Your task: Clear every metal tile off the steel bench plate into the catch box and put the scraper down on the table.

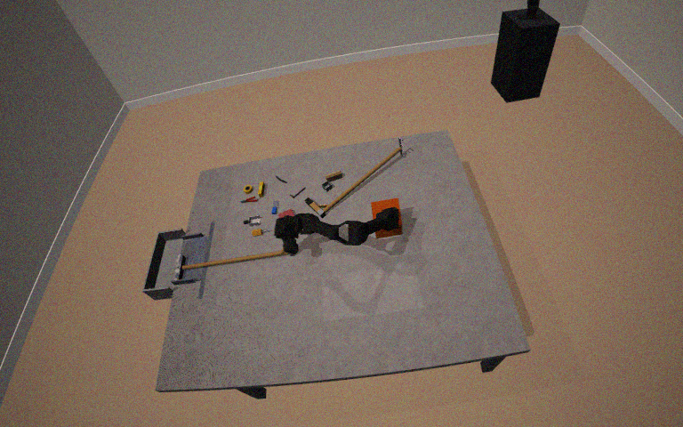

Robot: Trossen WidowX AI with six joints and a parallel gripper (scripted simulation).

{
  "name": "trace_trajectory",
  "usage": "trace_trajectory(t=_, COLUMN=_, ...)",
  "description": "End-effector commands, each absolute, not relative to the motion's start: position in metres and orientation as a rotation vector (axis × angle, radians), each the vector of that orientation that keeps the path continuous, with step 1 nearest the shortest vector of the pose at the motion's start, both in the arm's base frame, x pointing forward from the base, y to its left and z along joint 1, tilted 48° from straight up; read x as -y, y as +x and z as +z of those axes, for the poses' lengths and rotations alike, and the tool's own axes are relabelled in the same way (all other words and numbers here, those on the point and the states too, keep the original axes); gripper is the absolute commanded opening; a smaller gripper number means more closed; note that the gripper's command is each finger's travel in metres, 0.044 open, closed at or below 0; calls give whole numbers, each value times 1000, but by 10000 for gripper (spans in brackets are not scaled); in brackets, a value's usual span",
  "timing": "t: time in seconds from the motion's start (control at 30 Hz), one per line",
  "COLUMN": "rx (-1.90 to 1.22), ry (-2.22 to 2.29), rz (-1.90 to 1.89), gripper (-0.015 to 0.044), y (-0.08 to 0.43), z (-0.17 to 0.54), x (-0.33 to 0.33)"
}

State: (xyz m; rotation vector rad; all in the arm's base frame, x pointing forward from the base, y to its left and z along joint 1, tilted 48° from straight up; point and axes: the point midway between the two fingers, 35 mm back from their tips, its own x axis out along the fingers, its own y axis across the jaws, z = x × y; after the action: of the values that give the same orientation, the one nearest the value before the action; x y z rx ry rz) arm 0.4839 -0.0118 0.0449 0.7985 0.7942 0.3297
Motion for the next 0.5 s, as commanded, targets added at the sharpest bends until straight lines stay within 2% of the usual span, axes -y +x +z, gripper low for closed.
trace_trajectory(t=0.0, rx=-787, ry=796, rz=325, gripper=0, y=491, z=46, x=14)
trace_trajectory(t=0.47, rx=-786, ry=796, rz=326, gripper=0, y=512, z=45, x=16)
